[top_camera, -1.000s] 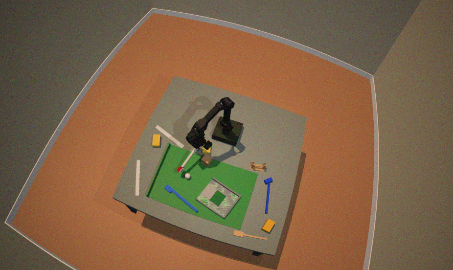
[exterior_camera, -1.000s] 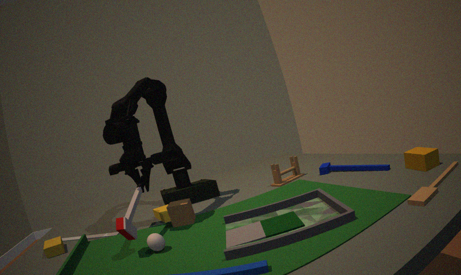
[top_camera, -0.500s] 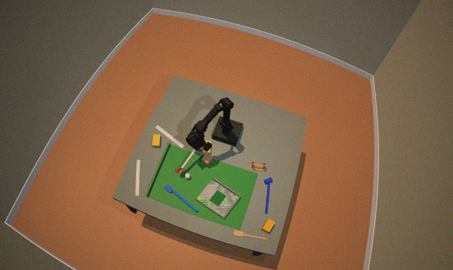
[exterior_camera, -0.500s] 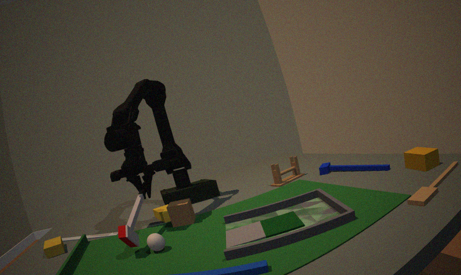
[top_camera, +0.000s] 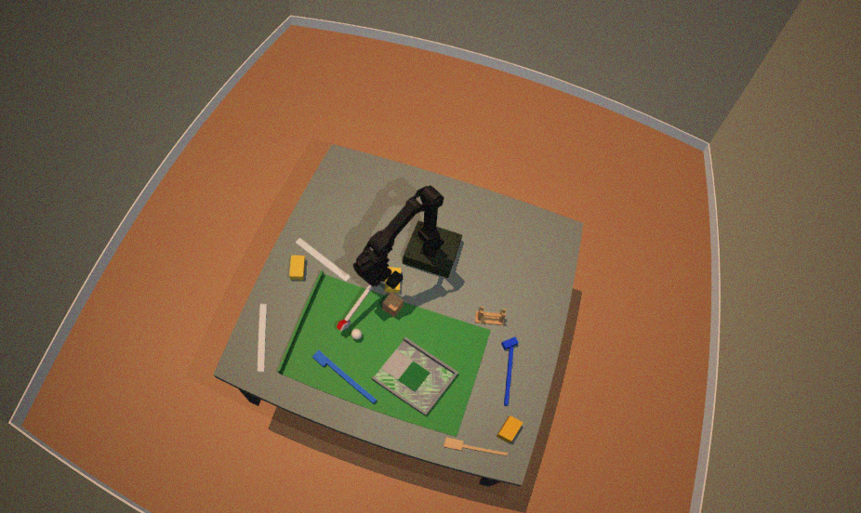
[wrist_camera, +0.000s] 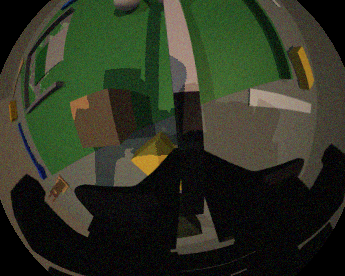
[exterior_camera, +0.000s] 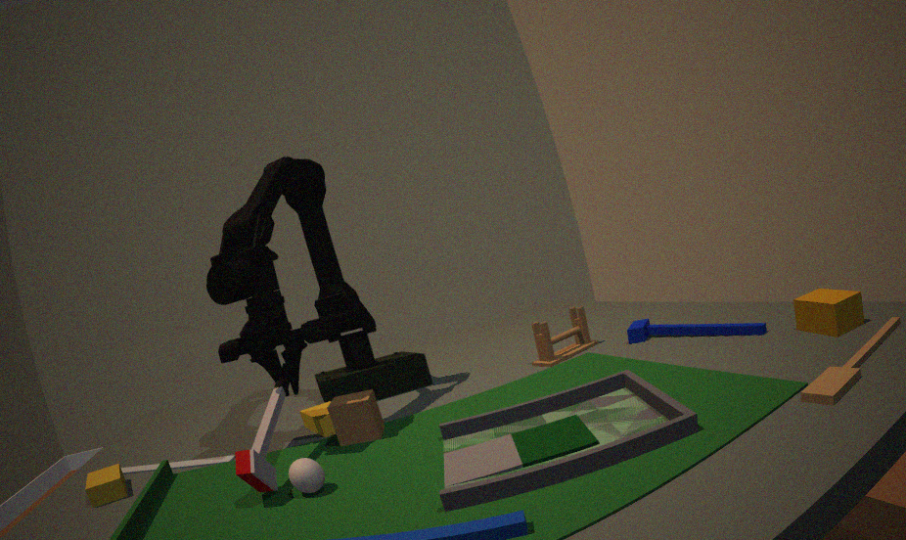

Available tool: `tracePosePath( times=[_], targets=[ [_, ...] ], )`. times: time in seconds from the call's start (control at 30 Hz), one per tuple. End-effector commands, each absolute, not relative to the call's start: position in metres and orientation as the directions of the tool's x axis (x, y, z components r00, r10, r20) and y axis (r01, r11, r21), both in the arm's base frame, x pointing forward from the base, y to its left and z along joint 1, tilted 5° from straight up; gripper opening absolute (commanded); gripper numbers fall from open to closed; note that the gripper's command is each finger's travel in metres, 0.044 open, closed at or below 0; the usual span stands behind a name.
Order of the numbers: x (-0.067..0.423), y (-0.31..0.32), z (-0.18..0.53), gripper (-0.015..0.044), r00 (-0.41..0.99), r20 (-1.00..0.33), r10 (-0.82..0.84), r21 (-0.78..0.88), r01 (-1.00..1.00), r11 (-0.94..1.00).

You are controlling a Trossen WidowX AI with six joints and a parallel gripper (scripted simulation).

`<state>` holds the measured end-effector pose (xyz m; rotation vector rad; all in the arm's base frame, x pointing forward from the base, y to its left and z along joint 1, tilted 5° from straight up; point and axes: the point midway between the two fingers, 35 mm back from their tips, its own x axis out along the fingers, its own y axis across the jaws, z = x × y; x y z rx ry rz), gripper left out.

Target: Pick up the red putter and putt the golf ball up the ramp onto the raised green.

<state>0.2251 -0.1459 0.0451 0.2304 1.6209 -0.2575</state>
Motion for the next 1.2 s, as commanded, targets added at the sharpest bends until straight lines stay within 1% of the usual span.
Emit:
tracePosePath(
  times=[0.0,0.3,0.67,0.73,0.87,1.0,1.17],
  targets=[
    [0.225,-0.147,0.046,0.0,-0.064,-0.998,-0.008,-0.027,0.302,0.953],
    [0.216,-0.175,0.044,0.0,-0.064,-0.998,-0.015,-0.034,0.301,0.953],
    [0.217,-0.171,0.043,0.0,-0.068,-0.998,-0.008,-0.028,0.304,0.952],
    [0.226,-0.154,0.042,0.0,-0.066,-0.998,-0.008,-0.027,0.303,0.953],
    [0.247,-0.103,0.041,0.0,-0.061,-0.998,-0.006,-0.024,0.302,0.953],
    [0.257,-0.051,0.04,0.0,-0.06,-0.998,-0.003,-0.021,0.301,0.953],
    [0.258,-0.043,0.04,0.0,-0.06,-0.998,-0.003,-0.021,0.301,0.953]
  ],
)
